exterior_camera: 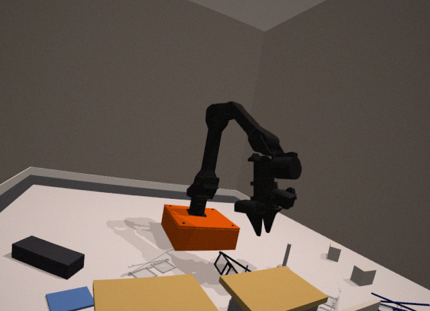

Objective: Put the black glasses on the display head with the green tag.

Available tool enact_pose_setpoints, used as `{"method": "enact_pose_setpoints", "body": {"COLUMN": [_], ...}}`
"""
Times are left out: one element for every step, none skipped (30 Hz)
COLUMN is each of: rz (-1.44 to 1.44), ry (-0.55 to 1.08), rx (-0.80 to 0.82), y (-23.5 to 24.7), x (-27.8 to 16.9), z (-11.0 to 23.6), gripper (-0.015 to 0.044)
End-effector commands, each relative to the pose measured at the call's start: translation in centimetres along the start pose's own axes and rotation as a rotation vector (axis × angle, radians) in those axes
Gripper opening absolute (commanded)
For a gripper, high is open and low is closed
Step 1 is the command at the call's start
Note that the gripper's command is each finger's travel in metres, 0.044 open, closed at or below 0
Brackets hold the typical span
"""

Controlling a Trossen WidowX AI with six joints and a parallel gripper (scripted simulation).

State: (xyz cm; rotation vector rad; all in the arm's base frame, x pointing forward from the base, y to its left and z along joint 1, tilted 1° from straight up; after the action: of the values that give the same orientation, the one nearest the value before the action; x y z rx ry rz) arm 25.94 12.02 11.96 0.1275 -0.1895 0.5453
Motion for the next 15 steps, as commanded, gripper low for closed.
{"method": "enact_pose_setpoints", "body": {"rz": [-0.247, -0.316, -0.370, -0.403, -0.409, -0.414, -0.414, -0.414, -0.414, -0.414, -0.414, -0.414, -0.414, -0.414, -0.414], "ry": [0.117, 0.146, 0.169, 0.183, 0.185, 0.187, 0.187, 0.187, 0.187, 0.187, 0.187, 0.187, 0.187, 0.187, 0.187], "rx": [-0.058, -0.074, -0.086, -0.093, -0.094, -0.095, -0.095, -0.095, -0.095, -0.095, -0.095, -0.095, -0.095, -0.095, -0.095], "y": [-4.2, -5.3, -6.1, -6.6, -6.5, -6.5, -6.5, -6.5, -6.5, -6.5, -6.5, -6.5, -6.5, -6.5, -6.5], "x": [-3.3, -4.3, -5.2, -5.7, -5.6, -5.5, -5.5, -5.5, -5.5, -5.5, -5.5, -5.5, -5.5, -5.5, -5.5], "z": [-2.1, -2.6, -2.9, -3.1, -3.2, -3.3, -3.3, -3.3, -3.3, -3.3, -3.3, -3.3, -3.3, -3.3, -3.3], "gripper": [0.0200, 0.0200, 0.0200, 0.0200, 0.0200, 0.0200, 0.0200, 0.0200, 0.0200, 0.0200, 0.0174, 0.0147, 0.0121, 0.0120, 0.0120]}}
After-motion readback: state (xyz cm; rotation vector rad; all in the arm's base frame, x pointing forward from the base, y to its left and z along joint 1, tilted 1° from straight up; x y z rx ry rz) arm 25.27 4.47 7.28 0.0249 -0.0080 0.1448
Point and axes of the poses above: the point midway between the two fingers, 35 mm back from their tips, its own z axis back along the fingers, its own y axis across the jaws, x = y × z, the point moved 4 cm from there along z, back along the fingers, and after that the axes turned 3 degrees about z, right-handed, at the moved point
